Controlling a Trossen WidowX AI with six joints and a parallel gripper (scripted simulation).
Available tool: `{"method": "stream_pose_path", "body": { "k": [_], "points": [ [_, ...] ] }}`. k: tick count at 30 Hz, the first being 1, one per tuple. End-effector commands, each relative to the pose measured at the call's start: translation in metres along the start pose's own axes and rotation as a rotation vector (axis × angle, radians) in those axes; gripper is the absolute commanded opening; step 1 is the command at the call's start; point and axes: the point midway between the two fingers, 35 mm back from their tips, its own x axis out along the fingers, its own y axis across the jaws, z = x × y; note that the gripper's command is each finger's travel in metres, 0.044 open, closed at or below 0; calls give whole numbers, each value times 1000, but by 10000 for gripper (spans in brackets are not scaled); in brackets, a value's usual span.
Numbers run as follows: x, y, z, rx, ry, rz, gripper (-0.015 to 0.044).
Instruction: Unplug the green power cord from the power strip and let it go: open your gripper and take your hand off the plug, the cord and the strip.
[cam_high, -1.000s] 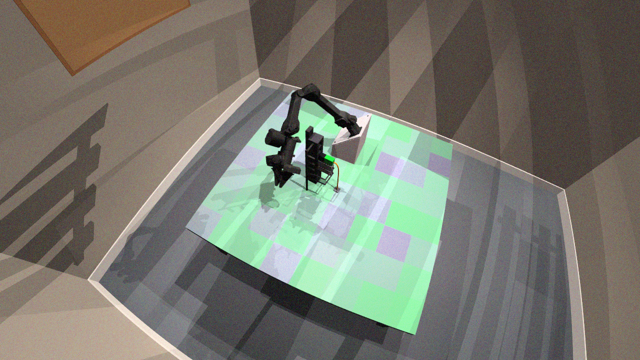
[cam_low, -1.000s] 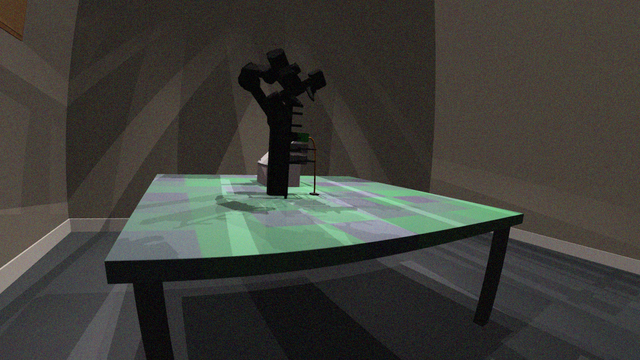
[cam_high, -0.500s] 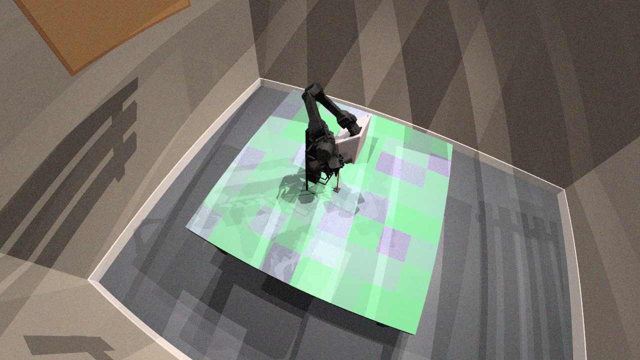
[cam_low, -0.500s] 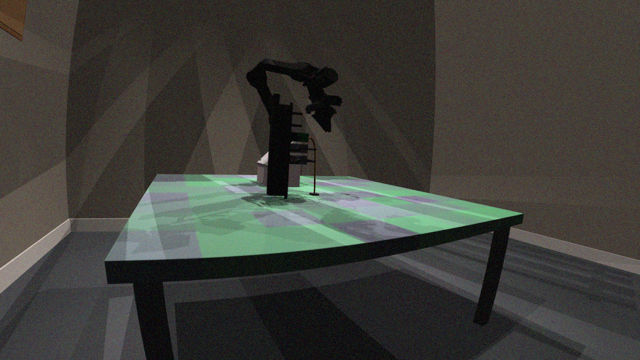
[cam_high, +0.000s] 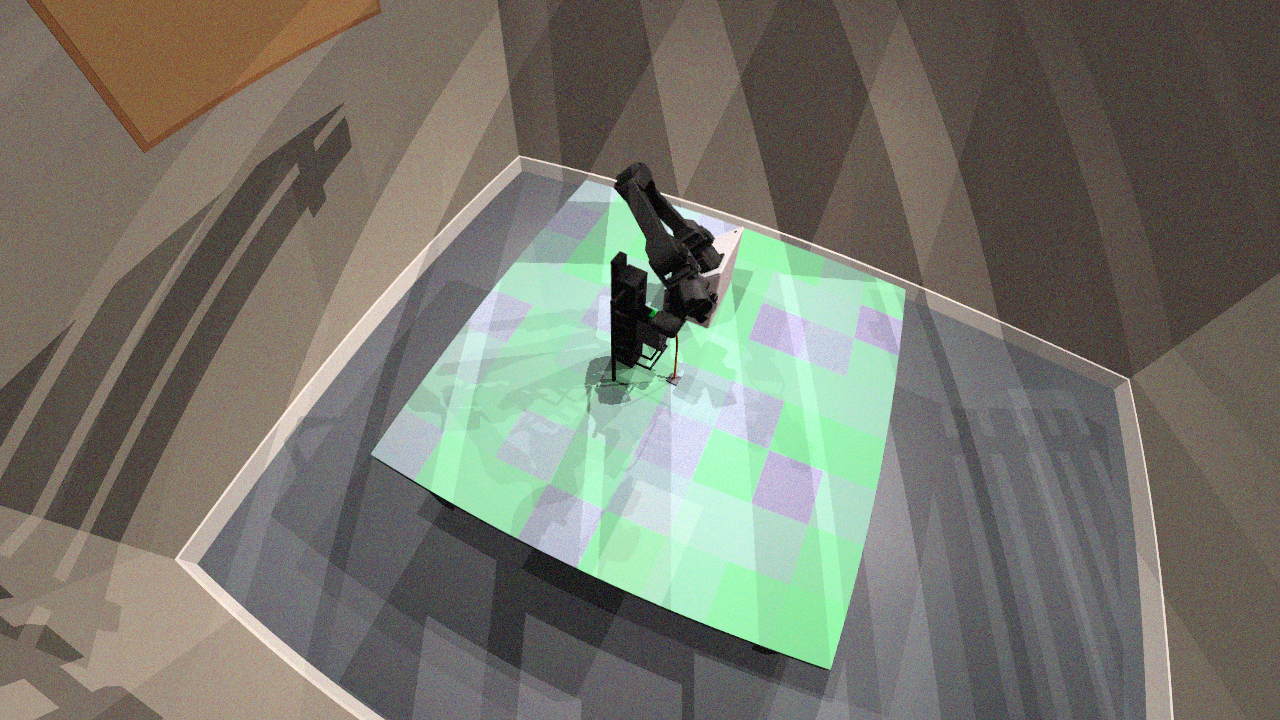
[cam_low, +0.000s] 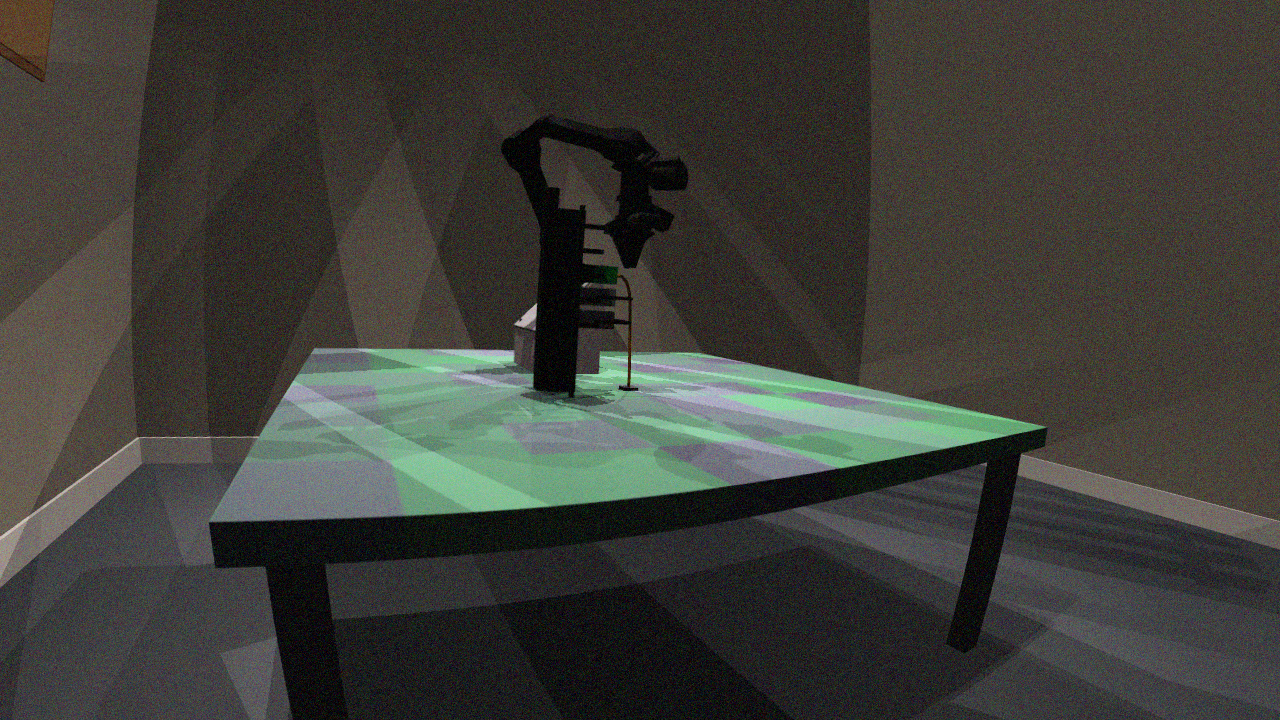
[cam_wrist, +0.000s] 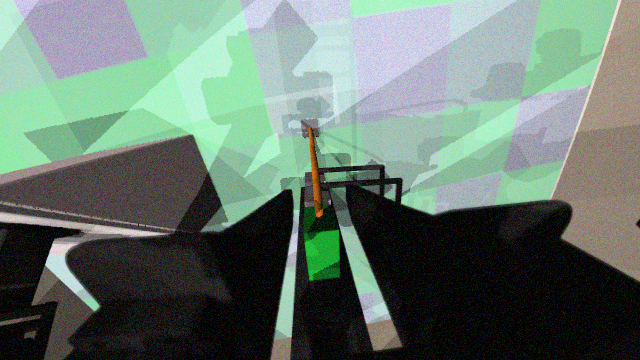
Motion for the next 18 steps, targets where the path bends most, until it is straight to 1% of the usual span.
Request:
{"method": "stream_pose_path", "body": {
  "k": [1,18],
  "points": [
    [0,0,-2,-10,8,-3,160],
    [0,-1,-29,-11,9,-3,160]
  ]
}}
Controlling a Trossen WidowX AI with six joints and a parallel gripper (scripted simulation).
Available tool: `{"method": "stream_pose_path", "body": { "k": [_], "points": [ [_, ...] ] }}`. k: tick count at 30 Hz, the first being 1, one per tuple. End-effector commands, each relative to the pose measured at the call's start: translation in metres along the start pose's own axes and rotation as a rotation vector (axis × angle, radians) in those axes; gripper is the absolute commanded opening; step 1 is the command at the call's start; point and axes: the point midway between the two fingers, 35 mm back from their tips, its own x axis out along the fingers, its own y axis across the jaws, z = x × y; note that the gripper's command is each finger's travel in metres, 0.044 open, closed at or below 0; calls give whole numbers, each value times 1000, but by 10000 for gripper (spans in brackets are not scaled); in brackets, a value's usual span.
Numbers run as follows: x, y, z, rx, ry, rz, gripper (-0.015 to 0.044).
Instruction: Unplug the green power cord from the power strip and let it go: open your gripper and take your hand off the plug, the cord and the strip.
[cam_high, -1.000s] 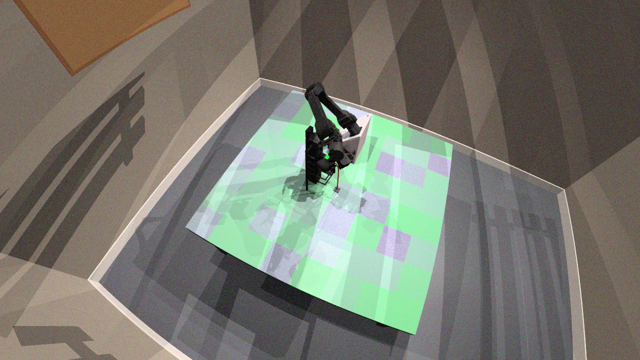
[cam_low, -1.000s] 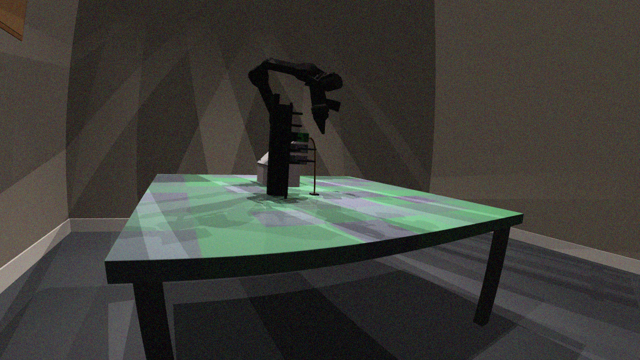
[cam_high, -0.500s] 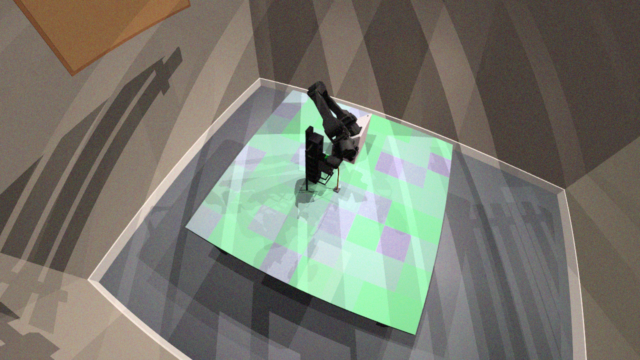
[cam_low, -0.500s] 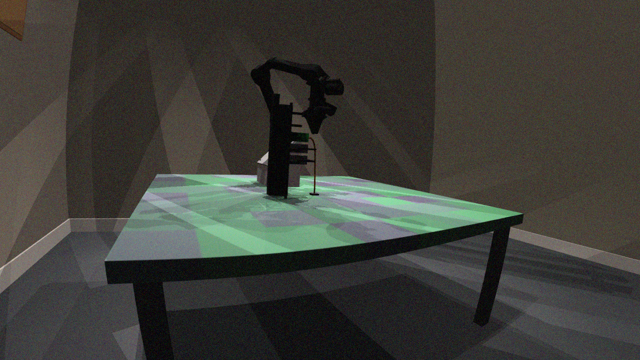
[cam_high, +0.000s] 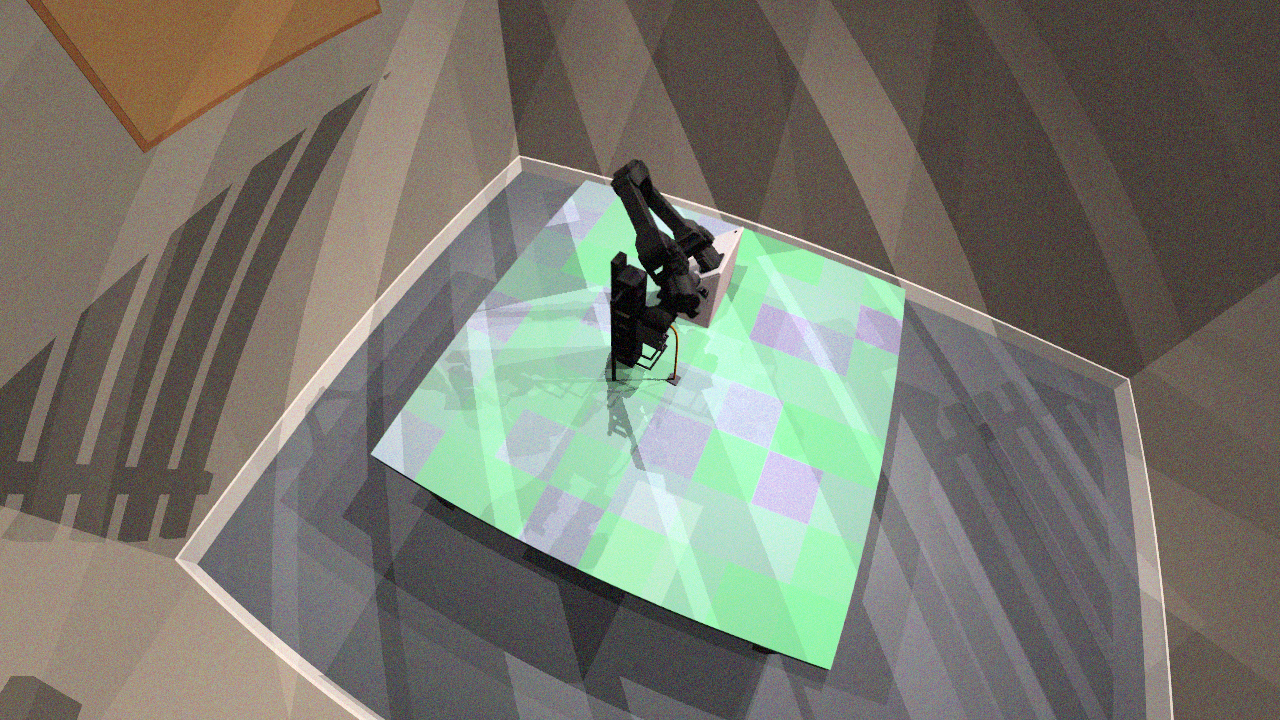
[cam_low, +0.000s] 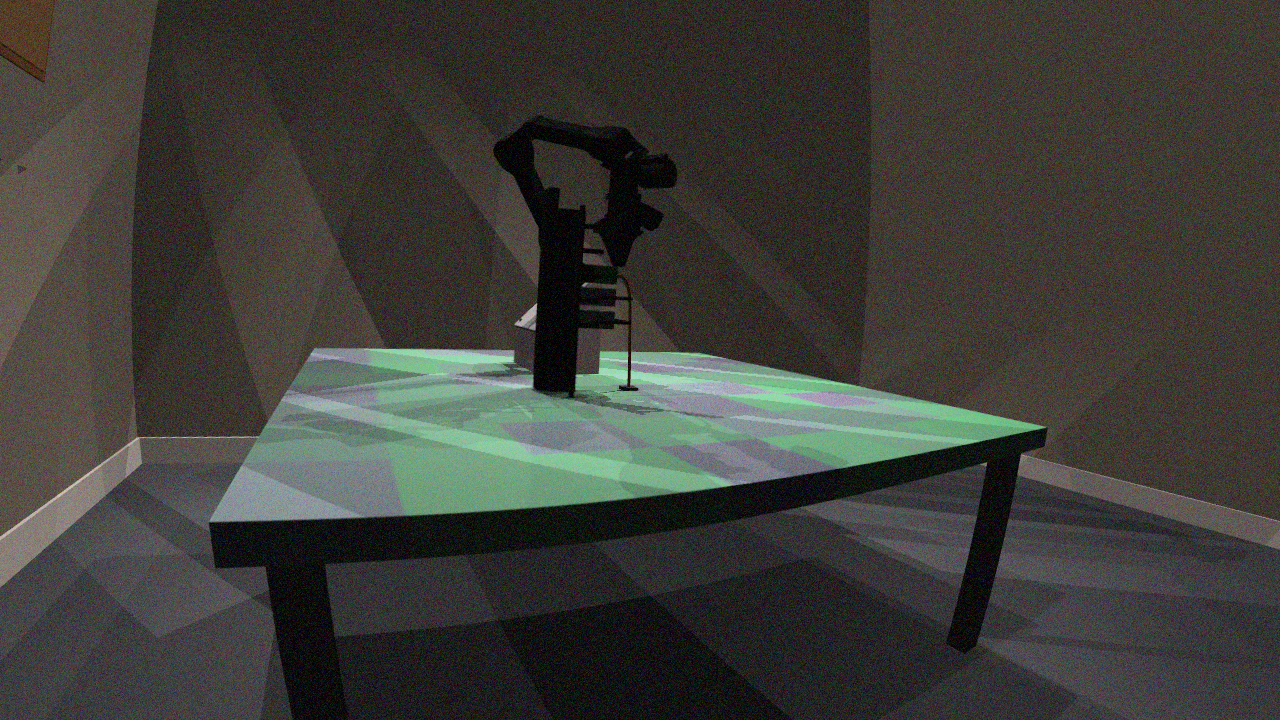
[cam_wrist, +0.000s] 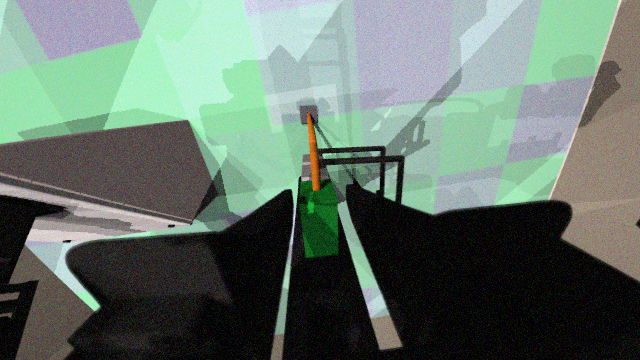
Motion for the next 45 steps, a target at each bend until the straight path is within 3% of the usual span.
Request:
{"method": "stream_pose_path", "body": {
  "k": [1,21,25,33,45],
  "points": [
    [0,0,-7,-2,6,-2,160],
    [12,1,-18,-2,7,-2,160],
    [10,1,-17,0,3,1,55],
    [10,1,-17,0,3,1,2],
    [9,-1,-2,-1,1,0,0]
  ]
}}
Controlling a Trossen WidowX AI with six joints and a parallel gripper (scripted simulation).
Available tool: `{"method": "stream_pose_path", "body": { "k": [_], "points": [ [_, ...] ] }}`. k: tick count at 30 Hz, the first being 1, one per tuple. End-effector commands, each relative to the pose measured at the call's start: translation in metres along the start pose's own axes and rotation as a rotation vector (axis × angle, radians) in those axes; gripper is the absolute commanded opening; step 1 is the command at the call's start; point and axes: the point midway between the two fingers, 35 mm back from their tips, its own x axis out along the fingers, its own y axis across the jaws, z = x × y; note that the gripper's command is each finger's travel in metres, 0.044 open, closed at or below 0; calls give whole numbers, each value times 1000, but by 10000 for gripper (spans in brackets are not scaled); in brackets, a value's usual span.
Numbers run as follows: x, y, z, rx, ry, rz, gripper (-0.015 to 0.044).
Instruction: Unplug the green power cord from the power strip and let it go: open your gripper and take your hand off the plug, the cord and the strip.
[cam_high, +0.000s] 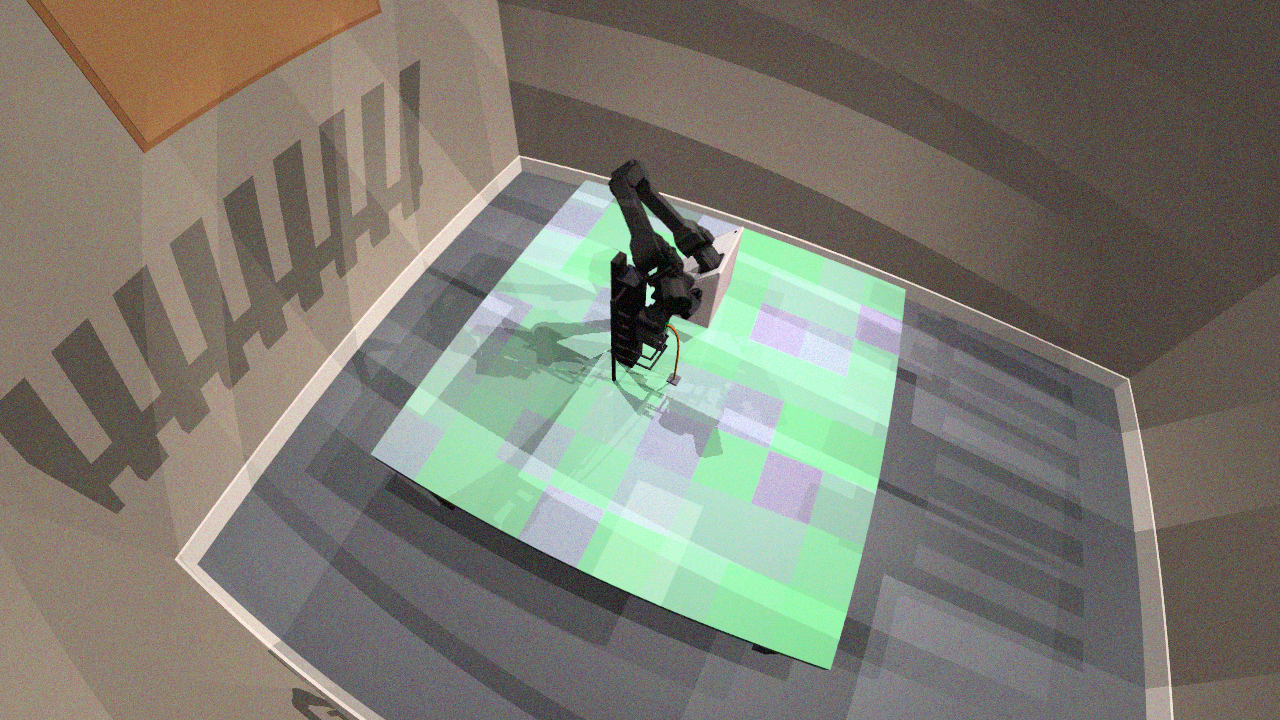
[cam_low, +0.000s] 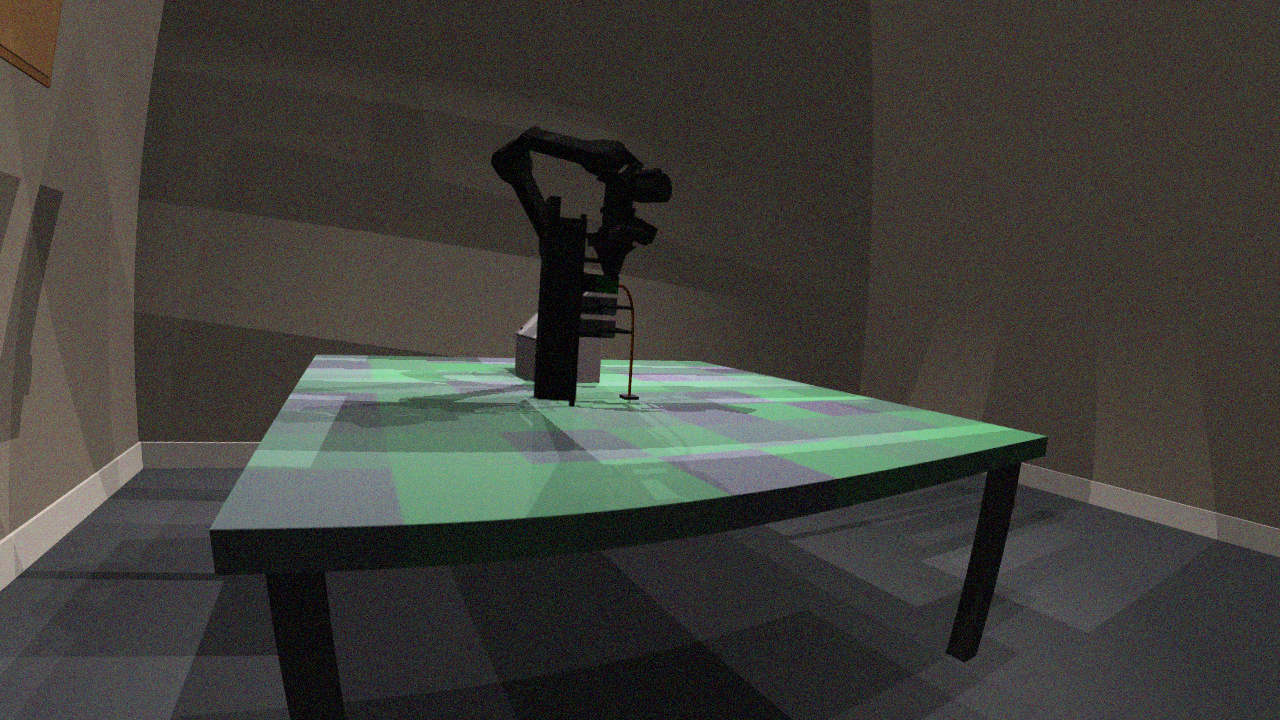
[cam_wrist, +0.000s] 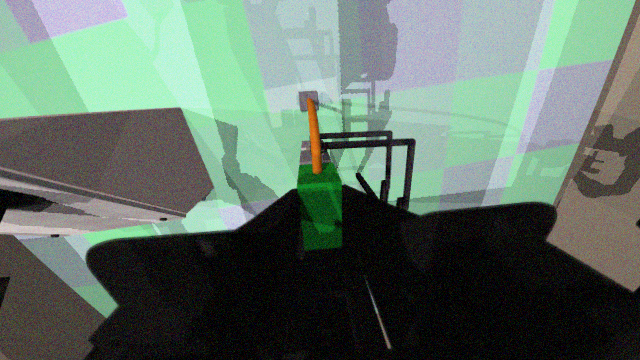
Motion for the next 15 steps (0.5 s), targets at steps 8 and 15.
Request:
{"method": "stream_pose_path", "body": {
  "k": [8,15],
  "points": [
    [-4,-1,27,-6,-26,-6,0],
    [-6,0,38,-6,-27,-7,0]
  ]
}}
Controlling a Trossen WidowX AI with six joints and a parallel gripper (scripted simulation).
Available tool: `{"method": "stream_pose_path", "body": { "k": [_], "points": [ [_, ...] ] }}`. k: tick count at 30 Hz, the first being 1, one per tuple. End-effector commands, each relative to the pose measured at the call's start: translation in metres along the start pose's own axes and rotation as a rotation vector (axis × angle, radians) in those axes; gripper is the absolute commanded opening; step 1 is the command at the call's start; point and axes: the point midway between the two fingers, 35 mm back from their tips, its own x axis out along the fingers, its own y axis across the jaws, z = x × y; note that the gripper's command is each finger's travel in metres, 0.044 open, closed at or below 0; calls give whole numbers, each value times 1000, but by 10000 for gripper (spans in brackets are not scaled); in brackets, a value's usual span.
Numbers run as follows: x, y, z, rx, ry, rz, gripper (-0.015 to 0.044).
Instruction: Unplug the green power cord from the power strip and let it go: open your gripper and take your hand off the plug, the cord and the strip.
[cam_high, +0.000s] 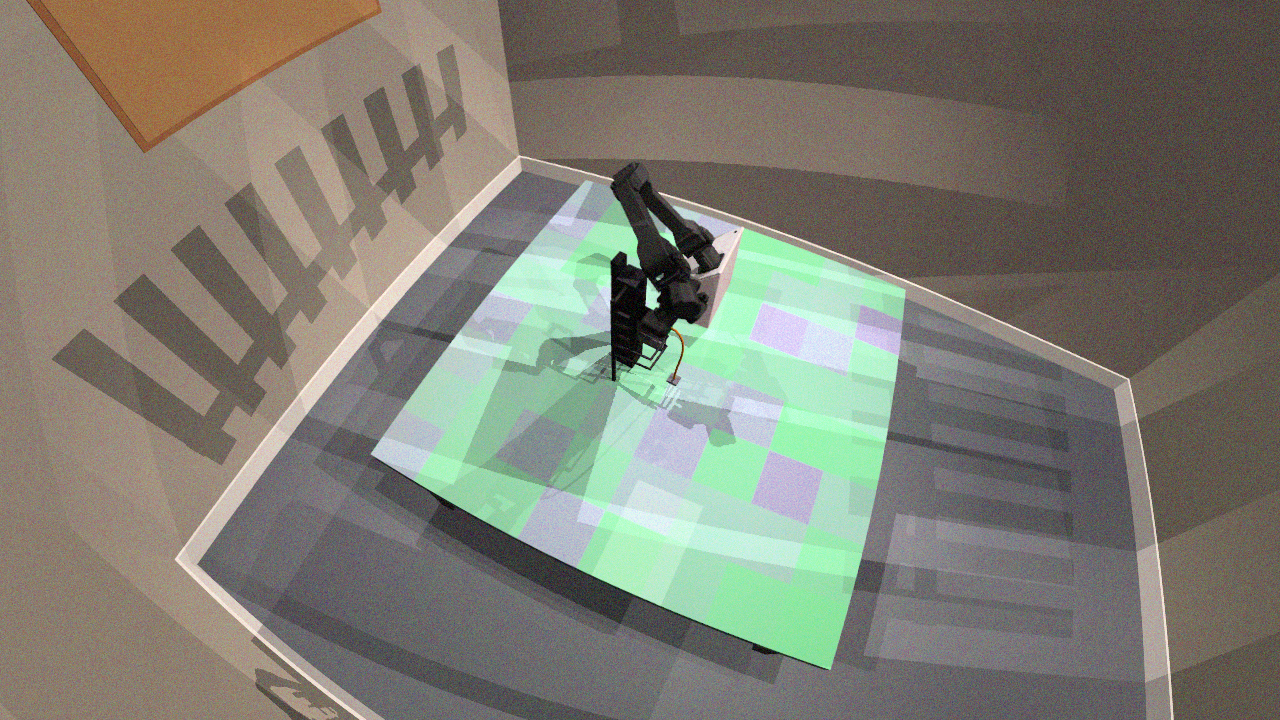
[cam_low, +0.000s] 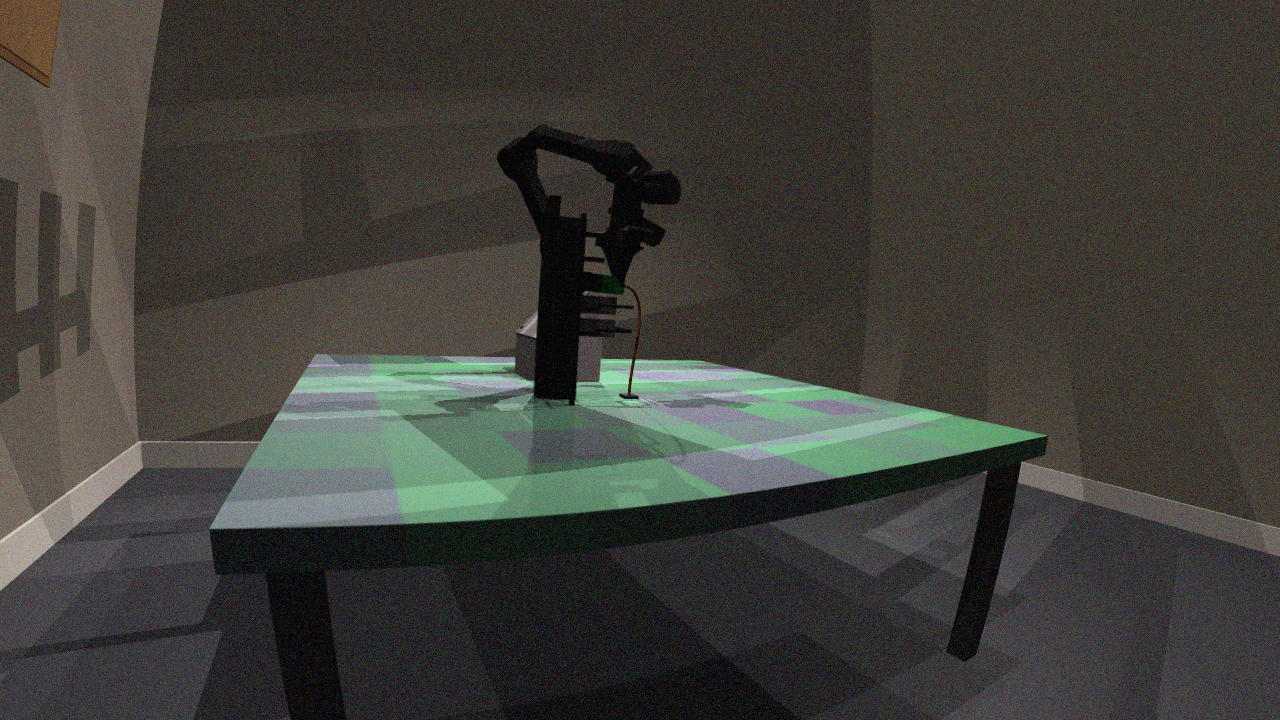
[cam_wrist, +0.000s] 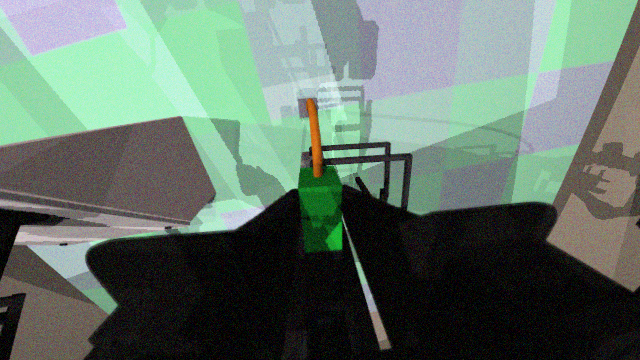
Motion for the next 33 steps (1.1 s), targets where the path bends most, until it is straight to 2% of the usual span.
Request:
{"method": "stream_pose_path", "body": {
  "k": [1,4,16,21,24,33],
  "points": [
    [-8,1,24,-19,-44,-8,0],
    [-9,2,29,-19,-44,-8,0],
    [-6,2,23,-19,-39,-9,315],
    [-14,1,51,-19,-43,-10,440],
    [-20,3,80,-18,-43,-10,440],
    [-21,4,82,-18,-43,-10,440]
  ]
}}
